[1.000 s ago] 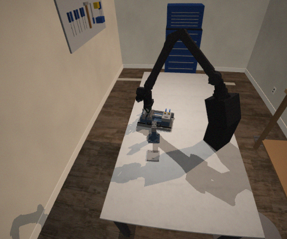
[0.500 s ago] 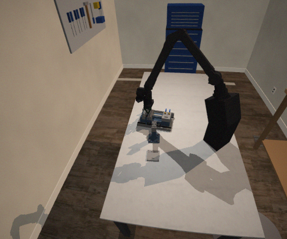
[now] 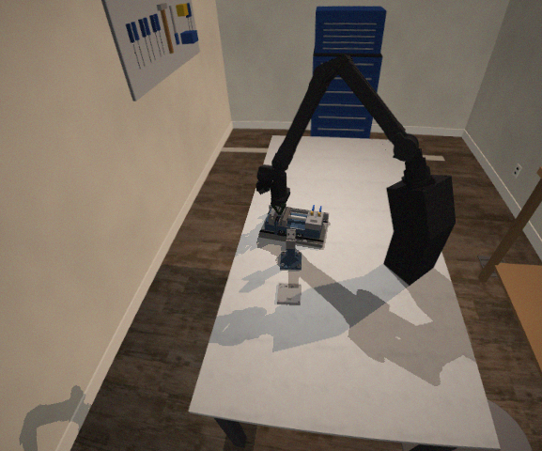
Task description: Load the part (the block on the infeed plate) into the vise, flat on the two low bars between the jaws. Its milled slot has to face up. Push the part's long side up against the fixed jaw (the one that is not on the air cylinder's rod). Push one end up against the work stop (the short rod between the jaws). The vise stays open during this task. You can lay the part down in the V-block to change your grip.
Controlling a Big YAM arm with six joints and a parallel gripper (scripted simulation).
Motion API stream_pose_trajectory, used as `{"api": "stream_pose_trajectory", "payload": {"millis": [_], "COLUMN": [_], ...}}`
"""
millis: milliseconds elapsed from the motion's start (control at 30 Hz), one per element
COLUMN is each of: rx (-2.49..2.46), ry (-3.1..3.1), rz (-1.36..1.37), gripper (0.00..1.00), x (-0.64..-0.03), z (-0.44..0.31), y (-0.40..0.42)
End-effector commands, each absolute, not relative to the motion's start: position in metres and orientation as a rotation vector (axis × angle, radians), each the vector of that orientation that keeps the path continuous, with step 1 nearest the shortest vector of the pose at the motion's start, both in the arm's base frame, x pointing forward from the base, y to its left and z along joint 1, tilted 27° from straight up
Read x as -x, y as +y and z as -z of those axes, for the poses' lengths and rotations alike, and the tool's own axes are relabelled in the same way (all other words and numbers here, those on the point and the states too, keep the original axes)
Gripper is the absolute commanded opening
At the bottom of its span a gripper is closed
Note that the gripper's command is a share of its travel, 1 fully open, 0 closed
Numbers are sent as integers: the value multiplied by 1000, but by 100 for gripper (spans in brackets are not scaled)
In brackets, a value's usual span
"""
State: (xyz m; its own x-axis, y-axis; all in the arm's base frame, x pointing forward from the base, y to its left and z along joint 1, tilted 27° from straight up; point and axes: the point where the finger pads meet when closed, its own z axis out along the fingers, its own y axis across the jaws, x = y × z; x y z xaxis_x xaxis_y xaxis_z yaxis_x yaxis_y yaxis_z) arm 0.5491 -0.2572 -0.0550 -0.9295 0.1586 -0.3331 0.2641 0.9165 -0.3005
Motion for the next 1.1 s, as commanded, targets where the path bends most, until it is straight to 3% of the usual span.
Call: {"api": "stream_pose_trajectory", "payload": {"millis": [0,1067], "rx": [-305,-305], "ry": [2745,2741], "rz": [501,502], "gripper": [0,0], "x": [-562,-563], "z": [51,49], "y": [-265,-266]}}
